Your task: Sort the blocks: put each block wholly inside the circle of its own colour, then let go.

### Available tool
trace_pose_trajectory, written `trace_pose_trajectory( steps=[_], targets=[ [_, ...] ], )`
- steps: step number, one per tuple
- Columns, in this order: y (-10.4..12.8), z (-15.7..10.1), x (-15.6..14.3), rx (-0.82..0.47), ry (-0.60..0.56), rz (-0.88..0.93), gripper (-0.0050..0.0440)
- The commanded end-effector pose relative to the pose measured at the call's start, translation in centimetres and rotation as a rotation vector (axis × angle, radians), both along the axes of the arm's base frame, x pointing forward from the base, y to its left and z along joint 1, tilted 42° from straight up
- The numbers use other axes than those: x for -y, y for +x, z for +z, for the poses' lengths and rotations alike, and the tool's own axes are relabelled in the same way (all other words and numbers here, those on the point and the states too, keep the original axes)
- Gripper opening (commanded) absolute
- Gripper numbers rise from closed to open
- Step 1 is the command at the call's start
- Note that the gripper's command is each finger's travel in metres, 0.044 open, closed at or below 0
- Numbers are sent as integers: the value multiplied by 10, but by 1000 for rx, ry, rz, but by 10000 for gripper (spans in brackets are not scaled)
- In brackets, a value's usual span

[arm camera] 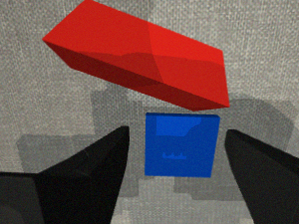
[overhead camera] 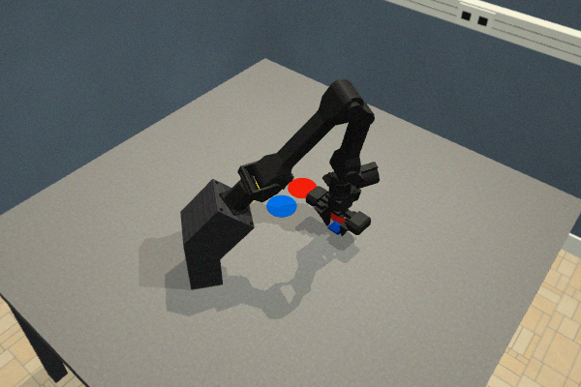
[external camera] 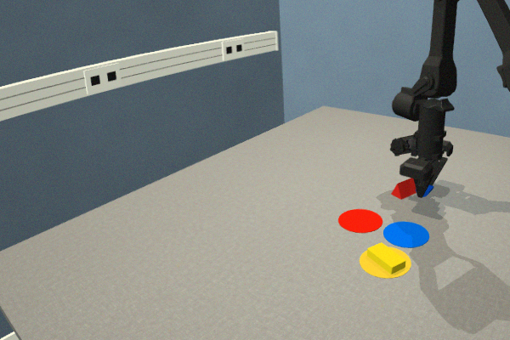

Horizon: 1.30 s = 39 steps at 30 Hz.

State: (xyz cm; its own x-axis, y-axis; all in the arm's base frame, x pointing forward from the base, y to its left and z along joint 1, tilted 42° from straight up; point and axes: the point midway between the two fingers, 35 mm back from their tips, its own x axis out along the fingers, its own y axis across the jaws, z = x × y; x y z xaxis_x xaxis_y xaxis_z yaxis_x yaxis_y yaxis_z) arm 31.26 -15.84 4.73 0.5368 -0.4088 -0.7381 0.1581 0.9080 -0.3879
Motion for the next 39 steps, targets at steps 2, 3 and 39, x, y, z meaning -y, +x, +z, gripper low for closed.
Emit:
trace_pose_trajectory(
  steps=[2, 3, 39],
  targets=[
    [3, 5, 1, 16, -7, 1, 204],
    [3, 5, 1, 16, -7, 1, 197],
    [-18, 57, -21, 32, -11, -2, 85]
  ],
)
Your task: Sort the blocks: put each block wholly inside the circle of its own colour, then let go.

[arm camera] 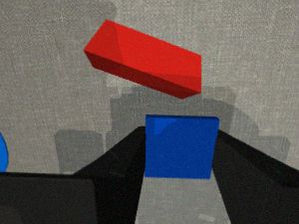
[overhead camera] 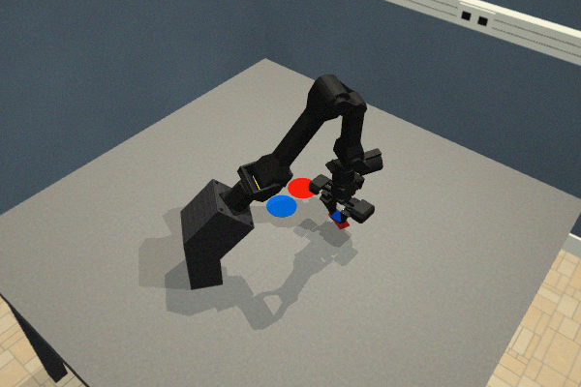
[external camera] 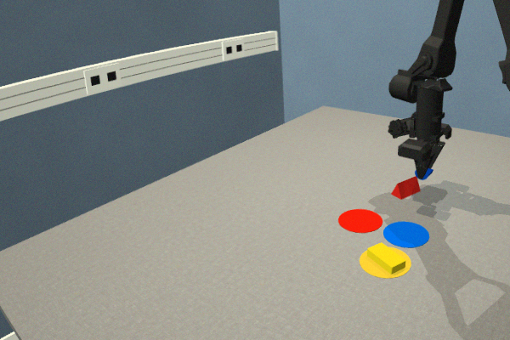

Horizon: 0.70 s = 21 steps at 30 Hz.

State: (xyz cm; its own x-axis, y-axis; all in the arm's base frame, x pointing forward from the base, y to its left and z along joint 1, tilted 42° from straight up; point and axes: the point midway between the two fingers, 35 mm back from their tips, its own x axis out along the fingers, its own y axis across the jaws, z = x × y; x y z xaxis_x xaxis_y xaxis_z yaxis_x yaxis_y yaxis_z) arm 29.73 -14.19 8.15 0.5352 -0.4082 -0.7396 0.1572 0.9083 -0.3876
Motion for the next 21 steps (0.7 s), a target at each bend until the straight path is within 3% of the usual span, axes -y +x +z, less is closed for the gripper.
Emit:
trace_pose_trajectory(
  steps=[1, 21],
  targets=[
    [-5, 25, -6, 35, -12, -2, 85],
    [-43, 64, -30, 39, -12, -2, 85]
  ],
)
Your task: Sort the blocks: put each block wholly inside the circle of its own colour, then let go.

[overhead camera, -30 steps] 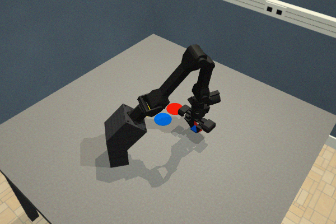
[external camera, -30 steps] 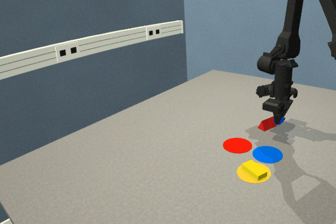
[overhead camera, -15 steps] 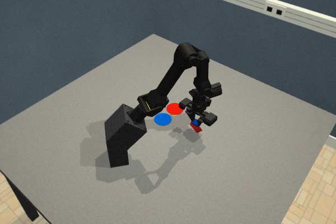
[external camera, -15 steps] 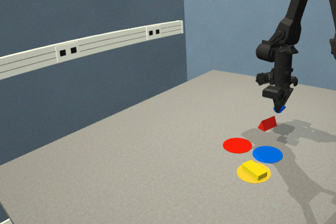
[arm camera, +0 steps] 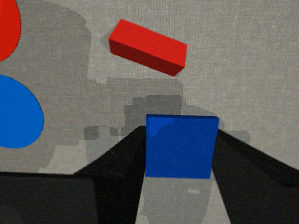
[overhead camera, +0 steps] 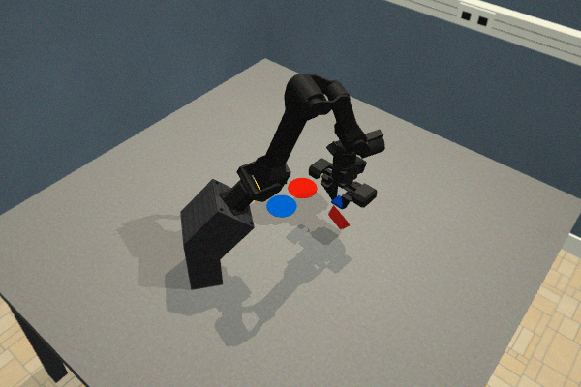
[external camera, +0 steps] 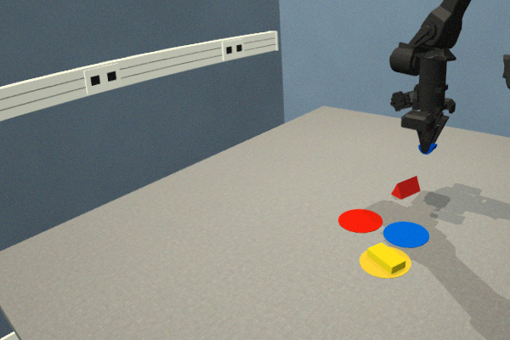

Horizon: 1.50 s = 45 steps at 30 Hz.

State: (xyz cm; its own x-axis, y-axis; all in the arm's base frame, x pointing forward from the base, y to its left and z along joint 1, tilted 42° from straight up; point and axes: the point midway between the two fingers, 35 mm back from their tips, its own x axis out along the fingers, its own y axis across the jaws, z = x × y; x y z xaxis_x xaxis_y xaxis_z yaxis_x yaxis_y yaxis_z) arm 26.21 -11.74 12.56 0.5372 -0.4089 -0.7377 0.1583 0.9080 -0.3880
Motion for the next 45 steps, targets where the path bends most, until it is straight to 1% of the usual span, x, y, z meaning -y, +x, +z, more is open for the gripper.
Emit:
trace_pose_trajectory(
  steps=[1, 7, 10, 19, 21, 34, 38, 45],
  targets=[
    [-9, 22, -6, 36, -11, -2, 85],
    [-13, 23, -8, 34, -10, -2, 85],
    [-13, 18, -10, 24, -5, -2, 85],
    [1, -7, -26, -6, 16, -6, 85],
    [1, -7, -26, -6, 16, -6, 85],
    [16, -36, -54, -20, 29, -11, 85],
    [18, -41, -58, -22, 29, -12, 85],
    [22, -56, -75, -25, 29, -13, 85]
  ],
)
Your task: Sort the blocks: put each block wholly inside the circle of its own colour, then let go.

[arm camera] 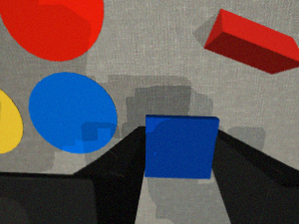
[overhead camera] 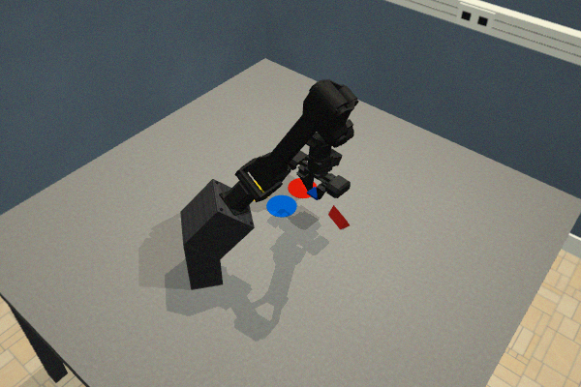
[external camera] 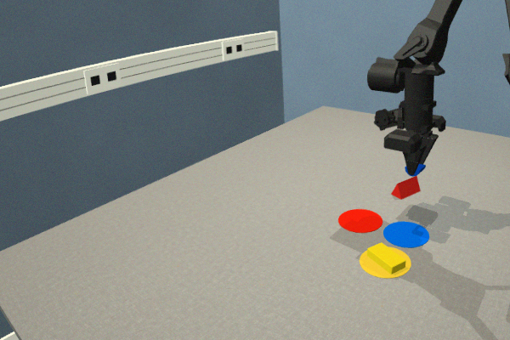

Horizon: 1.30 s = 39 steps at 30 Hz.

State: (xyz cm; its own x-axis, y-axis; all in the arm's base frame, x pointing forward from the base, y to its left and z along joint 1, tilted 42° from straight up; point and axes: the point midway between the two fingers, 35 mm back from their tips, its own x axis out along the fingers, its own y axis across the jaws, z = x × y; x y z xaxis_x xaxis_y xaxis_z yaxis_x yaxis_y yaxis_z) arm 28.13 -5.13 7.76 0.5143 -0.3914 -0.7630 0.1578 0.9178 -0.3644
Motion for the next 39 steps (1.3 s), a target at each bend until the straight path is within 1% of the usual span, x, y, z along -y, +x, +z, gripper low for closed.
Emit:
trace_pose_trajectory(
  steps=[1, 14, 25, 27, 33, 39],
  targets=[
    [3, -11, -11, 0, -1, -3, 85],
    [5, -35, -38, 3, -9, -1, 85],
    [1, -59, -64, 17, -23, 5, 85],
    [1, -59, -64, 17, -23, 5, 85],
    [-2, -70, -76, 28, -30, 9, 85],
    [0, -74, -74, 25, -31, 10, 85]
  ],
)
